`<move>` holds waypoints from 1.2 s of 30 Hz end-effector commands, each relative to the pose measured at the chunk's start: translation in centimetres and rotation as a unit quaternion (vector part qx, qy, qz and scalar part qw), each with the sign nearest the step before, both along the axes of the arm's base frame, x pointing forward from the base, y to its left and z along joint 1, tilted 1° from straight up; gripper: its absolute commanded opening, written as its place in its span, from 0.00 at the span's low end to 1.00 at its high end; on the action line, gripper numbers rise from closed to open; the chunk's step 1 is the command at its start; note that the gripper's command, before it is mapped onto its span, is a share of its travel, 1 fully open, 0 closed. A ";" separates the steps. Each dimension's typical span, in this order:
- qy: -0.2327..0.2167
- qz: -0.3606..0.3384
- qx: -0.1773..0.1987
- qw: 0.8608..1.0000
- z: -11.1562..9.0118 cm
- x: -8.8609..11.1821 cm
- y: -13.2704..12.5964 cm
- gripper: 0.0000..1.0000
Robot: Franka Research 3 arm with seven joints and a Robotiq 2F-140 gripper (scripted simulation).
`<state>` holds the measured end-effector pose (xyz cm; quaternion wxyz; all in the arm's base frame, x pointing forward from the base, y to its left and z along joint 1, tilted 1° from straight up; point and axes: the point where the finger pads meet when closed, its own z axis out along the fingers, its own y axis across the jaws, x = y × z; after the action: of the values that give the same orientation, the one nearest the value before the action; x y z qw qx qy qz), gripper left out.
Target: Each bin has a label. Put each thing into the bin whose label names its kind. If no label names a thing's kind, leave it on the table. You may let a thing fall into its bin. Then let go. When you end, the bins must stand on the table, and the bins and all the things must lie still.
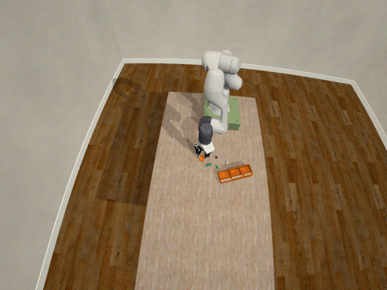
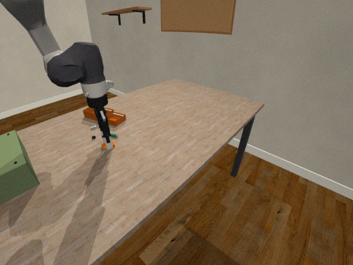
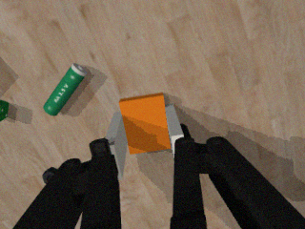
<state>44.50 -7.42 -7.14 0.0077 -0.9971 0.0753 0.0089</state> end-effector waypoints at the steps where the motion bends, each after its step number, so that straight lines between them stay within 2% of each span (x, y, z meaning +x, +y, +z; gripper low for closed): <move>1: 0.000 -0.002 0.000 1.000 0.5 0.0 0.0 0.21; 17: 0.000 -0.002 0.000 1.000 5.5 0.1 -0.1 0.21; 36: 0.000 -0.002 0.000 1.000 5.9 0.1 -0.1 0.21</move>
<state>44.77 -7.56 -1.29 0.0070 -0.9968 0.0792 0.0068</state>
